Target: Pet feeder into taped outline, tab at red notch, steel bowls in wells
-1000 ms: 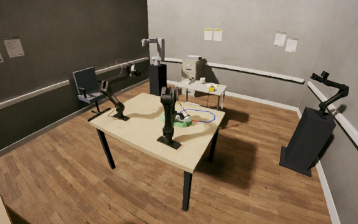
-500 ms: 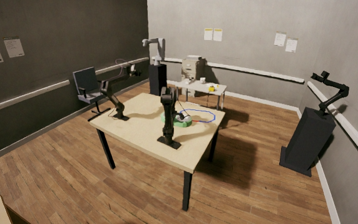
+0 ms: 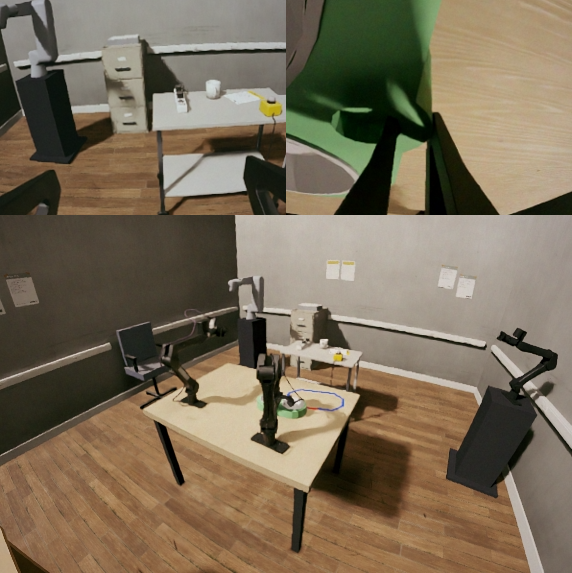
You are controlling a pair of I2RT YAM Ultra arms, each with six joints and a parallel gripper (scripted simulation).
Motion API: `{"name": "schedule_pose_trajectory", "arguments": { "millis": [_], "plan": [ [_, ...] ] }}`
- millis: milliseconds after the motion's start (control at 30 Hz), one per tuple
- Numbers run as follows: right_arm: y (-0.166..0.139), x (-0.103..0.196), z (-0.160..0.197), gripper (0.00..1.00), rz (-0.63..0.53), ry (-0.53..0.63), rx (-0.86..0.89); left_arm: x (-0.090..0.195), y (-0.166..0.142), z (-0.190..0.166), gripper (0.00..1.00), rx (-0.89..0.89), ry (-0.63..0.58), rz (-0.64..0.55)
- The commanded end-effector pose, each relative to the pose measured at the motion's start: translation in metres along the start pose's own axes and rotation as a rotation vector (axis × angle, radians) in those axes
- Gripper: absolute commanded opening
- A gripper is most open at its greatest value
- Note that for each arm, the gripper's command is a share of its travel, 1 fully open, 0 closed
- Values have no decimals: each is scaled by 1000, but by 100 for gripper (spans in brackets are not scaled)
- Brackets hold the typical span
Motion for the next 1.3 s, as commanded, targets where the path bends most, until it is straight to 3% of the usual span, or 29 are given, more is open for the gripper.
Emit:
{"name": "schedule_pose_trajectory", "arguments": {
  "millis": [0, 733, 900, 1267],
  "plan": [
    [1, 9, 2, 16, 10, 23, 1, 2, 18, 0, 100, -1, -6, -45],
    [1, 9, 2, 16, 10, 23, 1, 2, 18, 0, 100, -1, -6, -45],
    [16, 3, 32, 16, -1, 31, 34, 2, 18, 0, 100, -1, -6, -45],
    [37, 3, 58, 16, -3, 31, 13, 2, 18, 0, 100, -1, -6, -45]
  ]
}}
Point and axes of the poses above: on each arm, the point where the finger pads meet when closed, its own x axis back along the fingers, its own z axis across the jaws, y = z × x, the point moved 4 cm from there along x, back along the fingers, and after that the axes turned 6 degrees about -x, right-handed, at the moved point
